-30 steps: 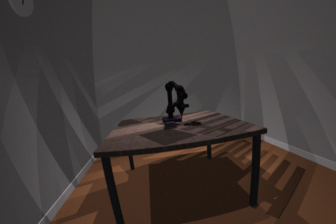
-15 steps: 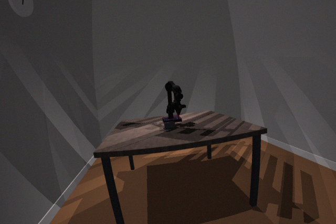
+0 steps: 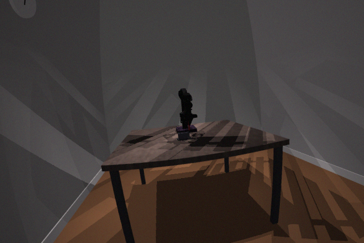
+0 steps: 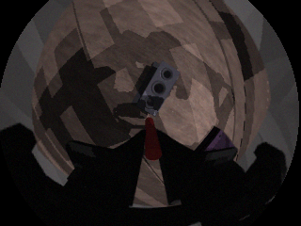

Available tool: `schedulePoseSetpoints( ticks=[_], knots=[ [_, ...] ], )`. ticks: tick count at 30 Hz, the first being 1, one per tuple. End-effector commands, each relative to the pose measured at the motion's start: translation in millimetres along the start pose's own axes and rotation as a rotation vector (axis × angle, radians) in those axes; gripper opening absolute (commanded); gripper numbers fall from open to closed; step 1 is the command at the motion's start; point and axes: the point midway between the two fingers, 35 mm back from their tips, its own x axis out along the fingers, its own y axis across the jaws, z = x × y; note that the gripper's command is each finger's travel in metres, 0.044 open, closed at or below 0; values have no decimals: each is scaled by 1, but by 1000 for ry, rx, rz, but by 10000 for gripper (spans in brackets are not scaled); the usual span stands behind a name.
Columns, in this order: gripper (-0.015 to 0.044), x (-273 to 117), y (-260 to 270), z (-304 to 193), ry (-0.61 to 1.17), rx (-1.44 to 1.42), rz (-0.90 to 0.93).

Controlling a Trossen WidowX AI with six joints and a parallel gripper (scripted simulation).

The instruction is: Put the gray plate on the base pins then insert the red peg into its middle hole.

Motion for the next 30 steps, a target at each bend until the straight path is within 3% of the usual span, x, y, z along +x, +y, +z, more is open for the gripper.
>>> schedulePoseSetpoints(
  ticks=[1,15,30],
  knots=[
    [0,-2,-1,14,-1,-3,7],
    [0,-1,-13,55,-9,-2,9],
    [0,-1,-13,56,-9,-2,9]
  ],
)
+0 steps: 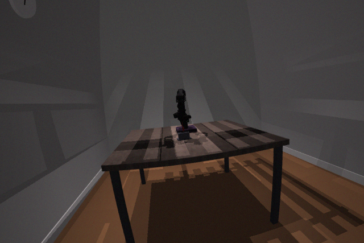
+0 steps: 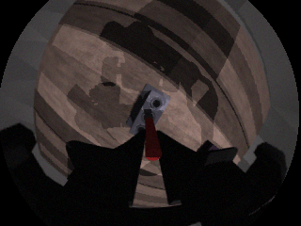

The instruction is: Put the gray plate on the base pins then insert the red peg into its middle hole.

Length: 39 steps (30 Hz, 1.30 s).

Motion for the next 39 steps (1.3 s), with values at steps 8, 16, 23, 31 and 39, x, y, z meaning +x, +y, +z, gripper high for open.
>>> schedulePoseSetpoints(
  ticks=[8,16,23,31,39],
  knots=[
    [0,-1,1,0,2,-4,3],
    [0,-1,1,0,2,-3,3],
    [0,0,0,0,-1,0,1],
    [0,6,1,0,0,-2,2],
    [0,16,3,1,2,-4,4]
  ],
)
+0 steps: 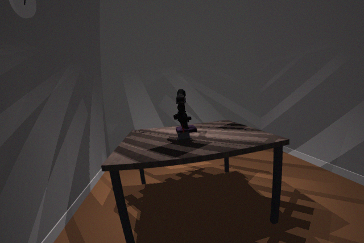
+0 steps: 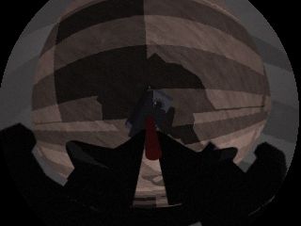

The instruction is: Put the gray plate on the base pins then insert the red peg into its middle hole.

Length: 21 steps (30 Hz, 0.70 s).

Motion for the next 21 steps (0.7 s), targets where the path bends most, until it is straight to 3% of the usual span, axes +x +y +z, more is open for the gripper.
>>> schedulePoseSetpoints(
  ticks=[1,21],
  knots=[
    [0,4,1,0,3,-3,2],
    [0,4,0,2,0,0,-1]
  ],
)
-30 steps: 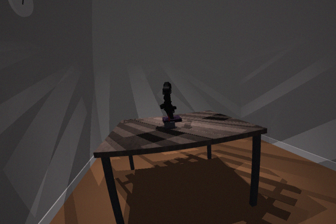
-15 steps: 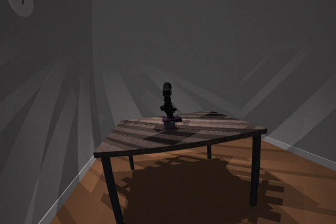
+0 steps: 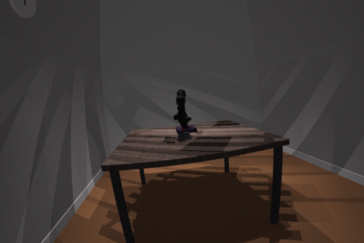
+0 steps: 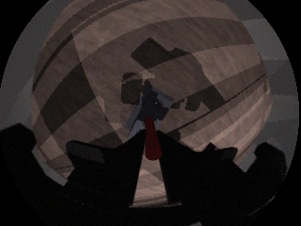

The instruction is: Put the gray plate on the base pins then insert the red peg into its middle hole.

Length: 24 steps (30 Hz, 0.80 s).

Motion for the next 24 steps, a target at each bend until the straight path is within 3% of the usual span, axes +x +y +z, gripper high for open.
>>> schedulePoseSetpoints(
  ticks=[1,15,21,24],
  knots=[
    [0,1,0,1,-1,-3,1],
    [0,1,0,0,0,0,0],
    [150,1,0,0,0,0,0],
    [150,1,0,0,0,0,0]
  ],
)
